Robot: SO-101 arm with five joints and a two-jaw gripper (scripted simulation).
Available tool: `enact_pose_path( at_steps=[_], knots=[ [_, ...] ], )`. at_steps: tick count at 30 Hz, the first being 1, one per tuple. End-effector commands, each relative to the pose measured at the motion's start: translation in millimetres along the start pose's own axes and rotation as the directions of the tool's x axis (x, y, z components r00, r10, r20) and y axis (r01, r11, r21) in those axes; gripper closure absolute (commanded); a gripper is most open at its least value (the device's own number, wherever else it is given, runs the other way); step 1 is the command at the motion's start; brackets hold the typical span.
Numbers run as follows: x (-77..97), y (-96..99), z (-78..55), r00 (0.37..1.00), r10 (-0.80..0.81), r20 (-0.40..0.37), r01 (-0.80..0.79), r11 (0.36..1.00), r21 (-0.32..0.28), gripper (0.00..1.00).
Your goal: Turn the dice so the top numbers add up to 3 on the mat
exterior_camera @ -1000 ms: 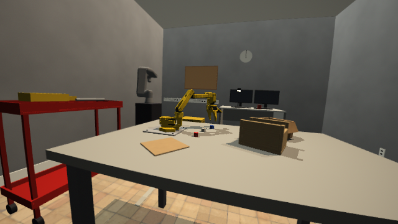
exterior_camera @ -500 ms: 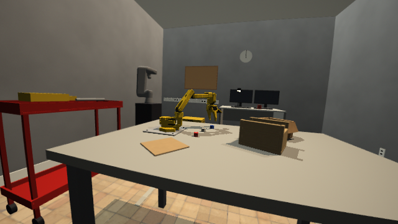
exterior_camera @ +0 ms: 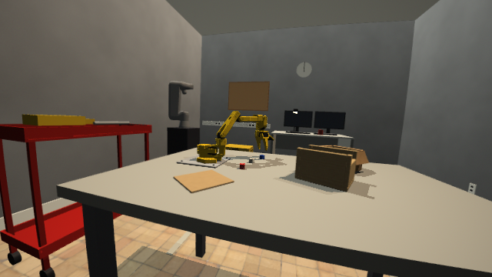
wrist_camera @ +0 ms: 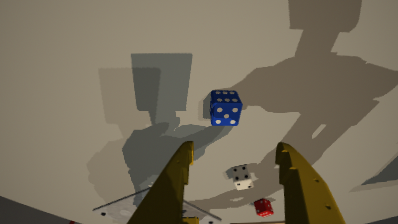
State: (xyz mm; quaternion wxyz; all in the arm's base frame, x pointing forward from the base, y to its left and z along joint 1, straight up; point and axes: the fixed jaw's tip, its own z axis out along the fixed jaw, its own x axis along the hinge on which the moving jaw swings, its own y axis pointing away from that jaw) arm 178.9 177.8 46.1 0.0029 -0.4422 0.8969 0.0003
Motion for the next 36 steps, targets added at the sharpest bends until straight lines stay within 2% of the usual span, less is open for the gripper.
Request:
enact_pose_path(
  at_steps=[1,17,27,36],
  knots=[
    [0.8,3.0,7.7,1.000,-0.019,-0.016,0.019,1.000,-0.004,0.72],
    [1.0,3.1,33.9,1.000,-0.019,-0.018,0.019,1.000,-0.004,0.72],
    [2.0,3.3,41.9,1.000,-0.019,-0.019,0.019,1.000,-0.004,0.72],
    [2.2,3.3,43.3,1.000,-0.019,-0.019,0.019,1.000,-0.005,0.72]
  ],
)
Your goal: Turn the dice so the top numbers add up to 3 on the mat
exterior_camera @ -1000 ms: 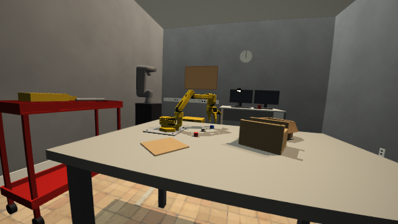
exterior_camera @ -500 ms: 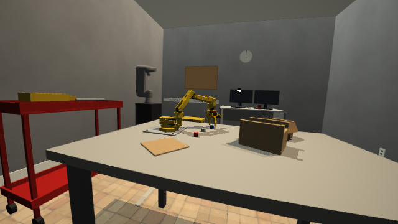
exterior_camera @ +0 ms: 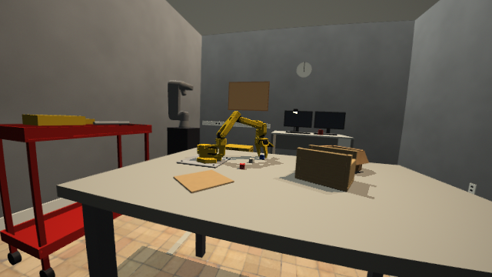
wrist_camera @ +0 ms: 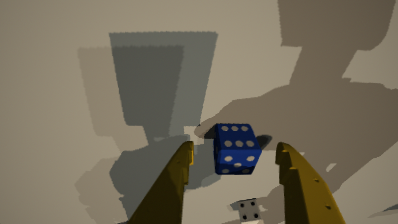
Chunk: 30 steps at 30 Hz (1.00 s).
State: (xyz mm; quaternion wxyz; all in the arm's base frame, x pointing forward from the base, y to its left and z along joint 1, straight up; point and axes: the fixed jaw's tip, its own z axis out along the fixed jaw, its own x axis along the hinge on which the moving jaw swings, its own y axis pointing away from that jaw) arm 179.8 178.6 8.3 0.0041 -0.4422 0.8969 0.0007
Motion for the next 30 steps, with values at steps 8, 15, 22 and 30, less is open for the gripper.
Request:
enact_pose_path(
  at_steps=[8,15,22,30],
  knots=[
    [3.1,3.0,5.4,1.000,-0.019,-0.022,0.019,1.000,-0.005,0.73],
    [3.1,1.1,5.4,1.000,-0.019,-0.022,0.019,1.000,-0.005,0.76],
    [3.1,-0.9,5.4,1.000,-0.019,-0.022,0.019,1.000,-0.005,0.79],
    [3.0,-4.4,5.5,1.000,-0.019,-0.022,0.019,1.000,-0.005,0.86]
  ],
)
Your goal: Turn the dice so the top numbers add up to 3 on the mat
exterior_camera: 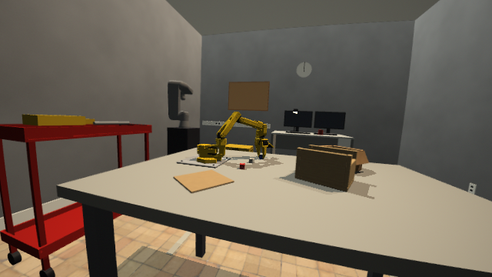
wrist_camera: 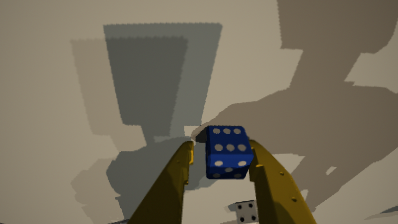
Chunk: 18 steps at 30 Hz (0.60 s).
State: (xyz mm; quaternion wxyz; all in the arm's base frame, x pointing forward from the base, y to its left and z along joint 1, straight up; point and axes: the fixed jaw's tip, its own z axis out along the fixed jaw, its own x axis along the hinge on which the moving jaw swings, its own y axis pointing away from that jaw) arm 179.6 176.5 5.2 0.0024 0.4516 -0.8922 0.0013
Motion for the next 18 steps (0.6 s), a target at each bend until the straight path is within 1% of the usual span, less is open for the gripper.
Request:
enact_pose_path(
  at_steps=[1,11,18],
  knots=[
    [1.2,-3.7,2.4,1.000,0.002,-0.008,-0.002,1.000,-0.003,0.86],
    [1.2,-5.9,2.4,1.000,0.002,-0.008,-0.002,1.000,-0.003,0.90],
    [1.3,-6.4,2.4,1.000,0.002,-0.008,-0.002,1.000,-0.003,0.91]
  ],
)
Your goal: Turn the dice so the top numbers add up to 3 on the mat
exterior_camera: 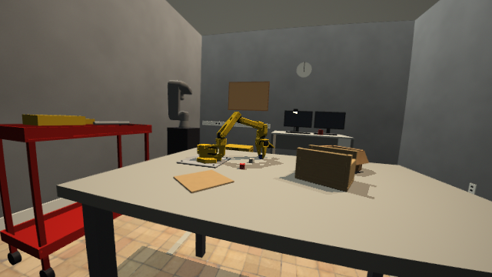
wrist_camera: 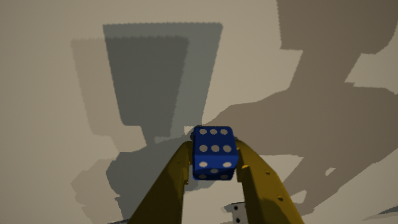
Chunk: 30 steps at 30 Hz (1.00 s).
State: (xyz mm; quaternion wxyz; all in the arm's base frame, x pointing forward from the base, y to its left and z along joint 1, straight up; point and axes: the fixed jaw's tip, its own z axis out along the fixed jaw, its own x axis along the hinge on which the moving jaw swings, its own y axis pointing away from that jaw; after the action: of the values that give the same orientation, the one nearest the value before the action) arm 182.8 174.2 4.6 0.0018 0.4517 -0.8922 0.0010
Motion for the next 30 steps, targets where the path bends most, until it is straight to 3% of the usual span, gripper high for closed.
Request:
enact_pose_path(
  at_steps=[1,23,30],
  knots=[
    [1.3,-2.4,1.8,1.000,0.002,-0.010,-0.002,1.000,-0.003,0.91],
    [1.3,-2.4,1.4,1.000,0.002,-0.009,-0.002,1.000,-0.003,1.00],
    [0.2,-1.5,-8.7,1.000,0.002,-0.005,-0.002,1.000,-0.002,1.00]
  ],
)
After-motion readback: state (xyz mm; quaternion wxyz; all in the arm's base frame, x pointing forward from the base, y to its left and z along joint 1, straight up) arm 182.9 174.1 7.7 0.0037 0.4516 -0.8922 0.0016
